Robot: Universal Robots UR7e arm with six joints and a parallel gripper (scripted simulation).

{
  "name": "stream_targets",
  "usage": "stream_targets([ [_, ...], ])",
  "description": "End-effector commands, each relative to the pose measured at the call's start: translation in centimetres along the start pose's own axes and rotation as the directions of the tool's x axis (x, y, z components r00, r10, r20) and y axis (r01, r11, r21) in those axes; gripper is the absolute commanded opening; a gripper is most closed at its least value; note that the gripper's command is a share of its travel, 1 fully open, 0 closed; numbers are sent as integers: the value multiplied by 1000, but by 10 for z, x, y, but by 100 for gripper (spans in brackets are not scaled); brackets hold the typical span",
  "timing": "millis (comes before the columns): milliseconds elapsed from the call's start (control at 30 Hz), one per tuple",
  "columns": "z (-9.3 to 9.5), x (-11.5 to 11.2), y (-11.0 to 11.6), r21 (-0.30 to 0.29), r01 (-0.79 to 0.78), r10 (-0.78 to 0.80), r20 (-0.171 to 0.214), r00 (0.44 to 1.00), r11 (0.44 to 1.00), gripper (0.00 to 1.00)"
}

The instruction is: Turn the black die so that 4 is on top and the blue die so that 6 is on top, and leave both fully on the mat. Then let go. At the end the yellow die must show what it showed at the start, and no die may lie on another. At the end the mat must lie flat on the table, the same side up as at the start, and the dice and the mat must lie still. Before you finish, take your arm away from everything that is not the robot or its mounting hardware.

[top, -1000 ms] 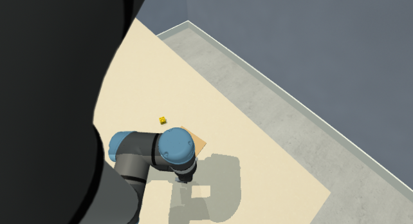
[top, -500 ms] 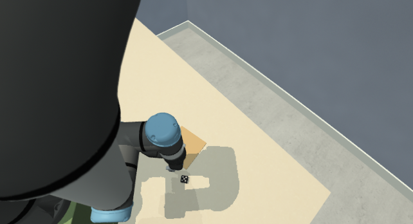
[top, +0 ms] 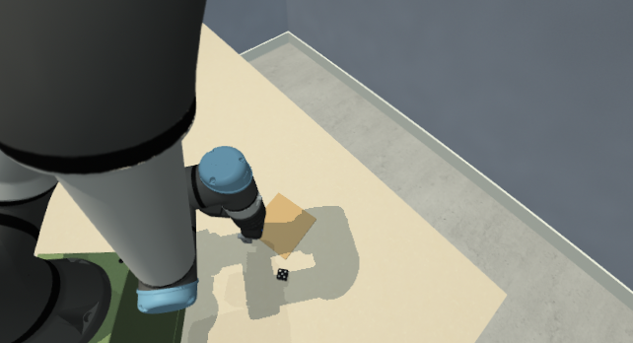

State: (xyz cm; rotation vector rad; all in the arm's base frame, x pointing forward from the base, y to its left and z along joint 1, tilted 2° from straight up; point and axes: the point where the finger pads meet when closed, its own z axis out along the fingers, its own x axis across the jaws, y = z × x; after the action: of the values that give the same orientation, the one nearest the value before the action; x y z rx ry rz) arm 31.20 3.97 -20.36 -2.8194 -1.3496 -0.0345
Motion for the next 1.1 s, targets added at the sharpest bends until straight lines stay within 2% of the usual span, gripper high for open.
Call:
stream_targets([
  [0, 0, 15, -16, -1, 0, 0, 0, 1000, 1000, 100],
  [600, 0, 56, -59, -1, 0, 0, 0, 1000, 1000, 100],
  [1067, 0, 68, -73, -1, 0, 0, 0, 1000, 1000, 100],
])
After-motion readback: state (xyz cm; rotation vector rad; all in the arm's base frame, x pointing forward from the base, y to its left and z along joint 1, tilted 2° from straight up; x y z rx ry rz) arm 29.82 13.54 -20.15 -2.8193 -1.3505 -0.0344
